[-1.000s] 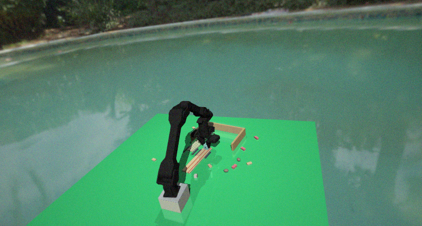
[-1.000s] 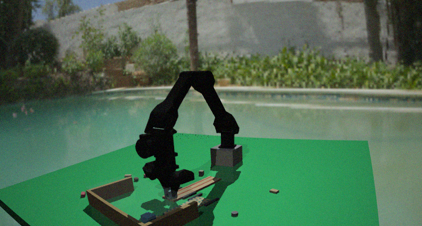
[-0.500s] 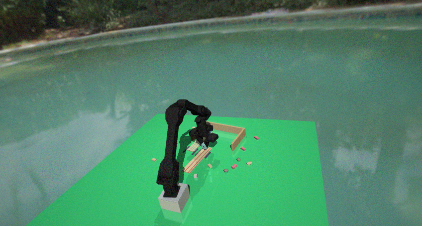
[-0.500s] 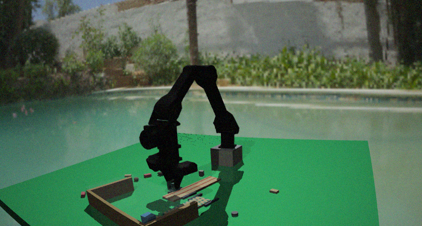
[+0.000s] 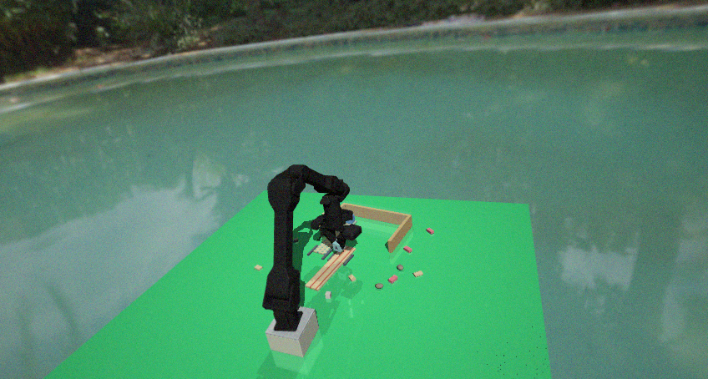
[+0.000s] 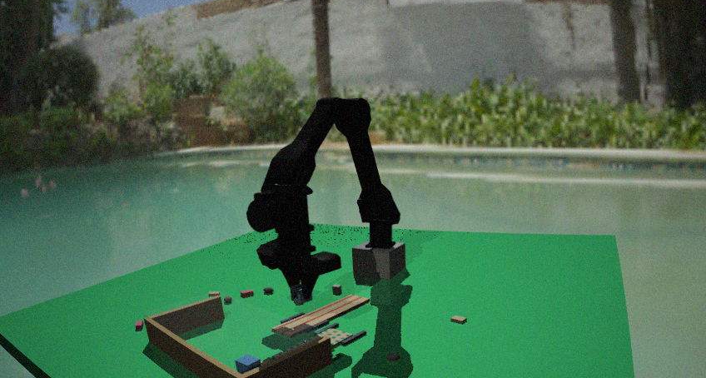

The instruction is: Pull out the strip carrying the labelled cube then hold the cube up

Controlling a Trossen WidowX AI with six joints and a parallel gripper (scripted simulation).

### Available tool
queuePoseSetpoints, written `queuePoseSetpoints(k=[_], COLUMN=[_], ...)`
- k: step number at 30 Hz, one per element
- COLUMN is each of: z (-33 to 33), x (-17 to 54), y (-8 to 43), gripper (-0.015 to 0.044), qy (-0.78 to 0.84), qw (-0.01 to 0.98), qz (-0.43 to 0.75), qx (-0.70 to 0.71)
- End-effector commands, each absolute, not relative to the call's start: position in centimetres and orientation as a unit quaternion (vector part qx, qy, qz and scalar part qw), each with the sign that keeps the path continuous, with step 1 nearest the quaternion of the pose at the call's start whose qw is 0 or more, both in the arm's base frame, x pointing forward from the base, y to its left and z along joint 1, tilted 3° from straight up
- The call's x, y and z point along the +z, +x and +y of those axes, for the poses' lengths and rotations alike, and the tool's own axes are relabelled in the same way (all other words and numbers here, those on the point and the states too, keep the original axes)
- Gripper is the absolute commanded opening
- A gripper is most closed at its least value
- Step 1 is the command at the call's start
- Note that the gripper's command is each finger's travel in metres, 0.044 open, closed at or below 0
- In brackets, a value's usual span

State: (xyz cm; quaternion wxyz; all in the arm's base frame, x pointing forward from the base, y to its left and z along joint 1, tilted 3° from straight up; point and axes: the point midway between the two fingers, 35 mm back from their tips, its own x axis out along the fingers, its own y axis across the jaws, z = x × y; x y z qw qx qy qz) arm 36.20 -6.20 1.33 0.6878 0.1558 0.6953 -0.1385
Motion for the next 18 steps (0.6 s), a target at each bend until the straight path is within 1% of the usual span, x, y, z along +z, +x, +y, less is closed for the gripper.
queuePoseSetpoints(k=[1, 14, 18], z=[-6.0, -5.2, -5.2], x=[1.3, 1.2, 1.3], y=[34.9, 30.3, 30.0], gripper=[0.0000, 0.0000, 0.0000], qy=[0.154, 0.154, 0.154], qw=[0.686, 0.685, 0.685], qz=[0.698, 0.699, 0.699], qx=[-0.138, -0.138, -0.138])
